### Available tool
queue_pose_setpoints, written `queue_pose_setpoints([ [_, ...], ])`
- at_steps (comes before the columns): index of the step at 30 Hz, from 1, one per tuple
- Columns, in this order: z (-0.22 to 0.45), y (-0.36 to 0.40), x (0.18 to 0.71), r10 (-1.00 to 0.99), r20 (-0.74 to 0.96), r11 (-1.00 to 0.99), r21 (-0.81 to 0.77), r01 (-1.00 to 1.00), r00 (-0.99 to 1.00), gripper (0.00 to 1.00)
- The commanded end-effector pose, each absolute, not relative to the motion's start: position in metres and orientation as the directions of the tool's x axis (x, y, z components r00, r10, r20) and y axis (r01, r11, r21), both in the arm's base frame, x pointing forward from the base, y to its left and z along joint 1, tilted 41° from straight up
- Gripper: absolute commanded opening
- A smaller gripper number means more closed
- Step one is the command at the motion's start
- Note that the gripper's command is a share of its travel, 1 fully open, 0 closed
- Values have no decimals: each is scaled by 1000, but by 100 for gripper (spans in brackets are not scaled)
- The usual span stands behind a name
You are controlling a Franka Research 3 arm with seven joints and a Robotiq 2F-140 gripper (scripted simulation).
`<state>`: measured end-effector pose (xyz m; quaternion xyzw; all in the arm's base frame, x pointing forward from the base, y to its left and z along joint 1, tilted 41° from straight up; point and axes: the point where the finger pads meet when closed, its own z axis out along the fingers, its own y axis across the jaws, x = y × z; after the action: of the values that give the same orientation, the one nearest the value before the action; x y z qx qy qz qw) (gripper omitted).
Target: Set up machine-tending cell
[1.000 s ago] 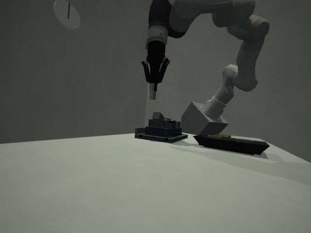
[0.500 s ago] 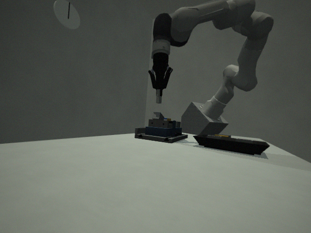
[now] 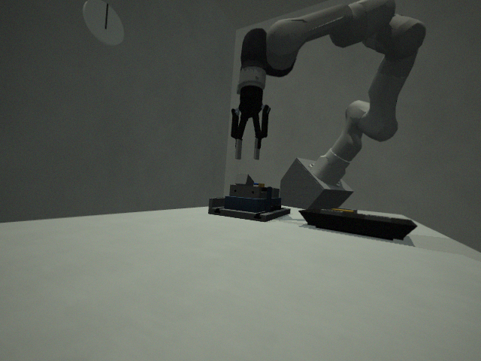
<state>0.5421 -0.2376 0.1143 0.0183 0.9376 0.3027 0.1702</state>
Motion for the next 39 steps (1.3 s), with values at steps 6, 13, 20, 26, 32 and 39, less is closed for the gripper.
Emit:
queue_pose_setpoints([
  [6, 115, -238, 543, 111, -334, 822, 560, -102, -936, 40],
  [13, 115, -238, 543, 111, -334, 822, 560, -102, -936, 40],
  [20, 115, -238, 543, 111, -334, 822, 560, -102, -936, 40],
  [26, 115, -238, 543, 111, -334, 822, 560, -102, -936, 40],
  [32, 114, -238, 544, 111, -334, 822, 560, -102, -936, 40],
  [39, 111, -235, 545, 111, -334, 822, 560, -102, -936, 40],
])
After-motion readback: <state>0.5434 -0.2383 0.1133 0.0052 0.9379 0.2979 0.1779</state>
